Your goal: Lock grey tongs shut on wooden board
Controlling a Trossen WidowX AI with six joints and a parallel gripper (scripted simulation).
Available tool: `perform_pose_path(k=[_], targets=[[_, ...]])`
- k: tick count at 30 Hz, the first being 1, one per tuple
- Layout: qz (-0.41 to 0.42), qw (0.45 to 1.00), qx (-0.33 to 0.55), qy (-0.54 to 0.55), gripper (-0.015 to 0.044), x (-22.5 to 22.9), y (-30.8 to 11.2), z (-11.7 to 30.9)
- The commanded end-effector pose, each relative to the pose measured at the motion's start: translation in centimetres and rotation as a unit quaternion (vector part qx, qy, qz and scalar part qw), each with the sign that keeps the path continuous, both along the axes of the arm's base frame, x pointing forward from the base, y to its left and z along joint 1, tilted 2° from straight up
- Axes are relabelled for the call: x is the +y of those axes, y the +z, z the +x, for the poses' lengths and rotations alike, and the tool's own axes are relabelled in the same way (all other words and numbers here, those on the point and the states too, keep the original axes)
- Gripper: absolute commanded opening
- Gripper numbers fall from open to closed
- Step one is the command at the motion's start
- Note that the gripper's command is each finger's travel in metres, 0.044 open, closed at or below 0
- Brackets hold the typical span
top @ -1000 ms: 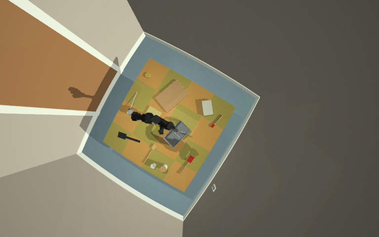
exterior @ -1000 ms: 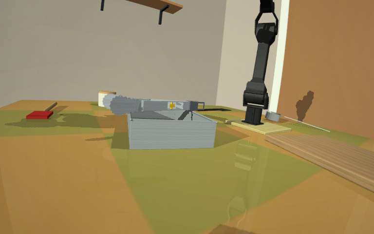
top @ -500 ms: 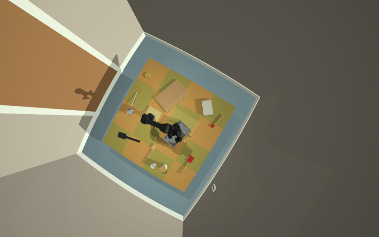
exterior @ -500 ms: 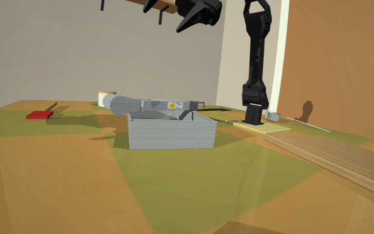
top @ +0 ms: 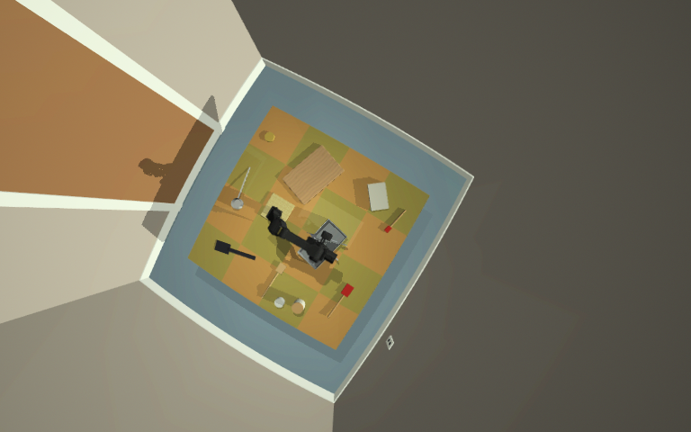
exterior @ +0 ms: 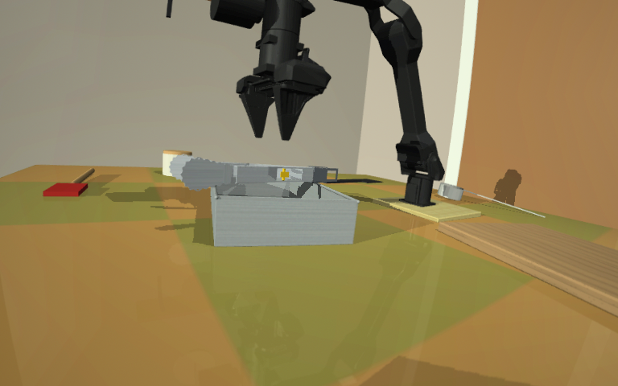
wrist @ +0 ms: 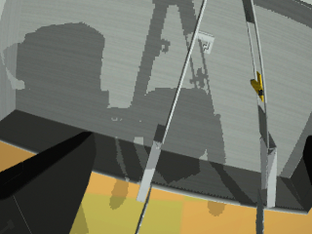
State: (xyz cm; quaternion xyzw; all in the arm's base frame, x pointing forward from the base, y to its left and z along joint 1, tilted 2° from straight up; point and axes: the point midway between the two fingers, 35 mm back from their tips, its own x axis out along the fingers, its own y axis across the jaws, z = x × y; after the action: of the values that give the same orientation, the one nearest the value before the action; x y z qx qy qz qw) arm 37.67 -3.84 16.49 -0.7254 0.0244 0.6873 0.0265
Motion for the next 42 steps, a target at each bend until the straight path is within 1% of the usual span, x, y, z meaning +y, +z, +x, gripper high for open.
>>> perform_pose_path(k=[1, 3, 12, 42], targets=[[0.006, 1.0, -0.001, -0.01, 0.044, 0.3, 0.3, -0.1], [0.011, 1.0, -0.001, -0.005, 0.044, 1.1, 0.3, -0.1], [0.011, 1.0, -0.001, -0.004, 0.044, 1.2, 0.1, -0.1], [0.012, 1.0, -0.002, -0.003, 0.044, 1.2, -4.7, 0.6]])
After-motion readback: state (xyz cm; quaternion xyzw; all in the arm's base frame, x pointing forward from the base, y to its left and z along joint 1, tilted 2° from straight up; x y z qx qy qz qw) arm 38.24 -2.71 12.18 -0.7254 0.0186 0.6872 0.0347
